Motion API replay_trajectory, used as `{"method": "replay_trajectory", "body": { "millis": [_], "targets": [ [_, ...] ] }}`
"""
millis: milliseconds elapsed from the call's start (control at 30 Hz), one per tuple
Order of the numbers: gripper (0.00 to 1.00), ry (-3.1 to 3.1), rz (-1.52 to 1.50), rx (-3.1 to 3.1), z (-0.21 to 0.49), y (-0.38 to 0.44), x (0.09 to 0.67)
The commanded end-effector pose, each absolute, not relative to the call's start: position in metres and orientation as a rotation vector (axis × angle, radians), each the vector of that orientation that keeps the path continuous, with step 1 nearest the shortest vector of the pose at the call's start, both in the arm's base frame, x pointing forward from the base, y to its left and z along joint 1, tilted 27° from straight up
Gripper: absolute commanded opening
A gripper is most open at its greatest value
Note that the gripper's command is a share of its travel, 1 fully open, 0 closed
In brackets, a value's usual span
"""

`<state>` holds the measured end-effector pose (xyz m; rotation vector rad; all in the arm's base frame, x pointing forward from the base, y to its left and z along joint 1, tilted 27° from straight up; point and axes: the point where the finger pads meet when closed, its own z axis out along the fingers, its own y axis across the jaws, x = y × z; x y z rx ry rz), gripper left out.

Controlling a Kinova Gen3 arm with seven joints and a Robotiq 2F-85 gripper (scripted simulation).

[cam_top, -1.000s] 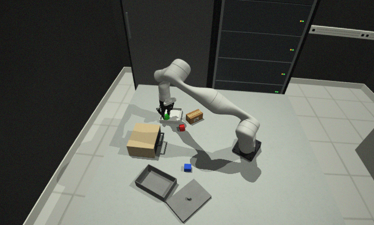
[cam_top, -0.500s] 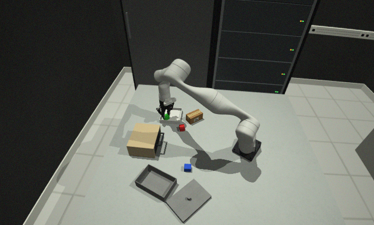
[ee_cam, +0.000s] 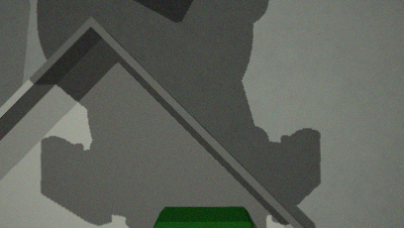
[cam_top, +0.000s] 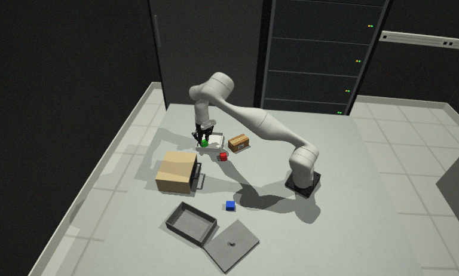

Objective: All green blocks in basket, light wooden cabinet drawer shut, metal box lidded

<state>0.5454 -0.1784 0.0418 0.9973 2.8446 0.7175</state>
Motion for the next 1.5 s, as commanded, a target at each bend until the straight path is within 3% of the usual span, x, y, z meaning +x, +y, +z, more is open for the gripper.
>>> {"method": "replay_trajectory", "body": {
  "millis": [0, 233, 267, 1467],
  "targets": [
    [0.1, 2.841, 0.717, 0.995, 0.0395, -0.1778, 0.5465],
    [0.1, 2.841, 0.717, 0.995, 0.0395, -0.1778, 0.5465],
    [0.61, 2.841, 0.717, 0.995, 0.0395, -0.1778, 0.5465],
    [0.61, 2.841, 0.717, 0.995, 0.0397, -0.1779, 0.5465]
  ]
}}
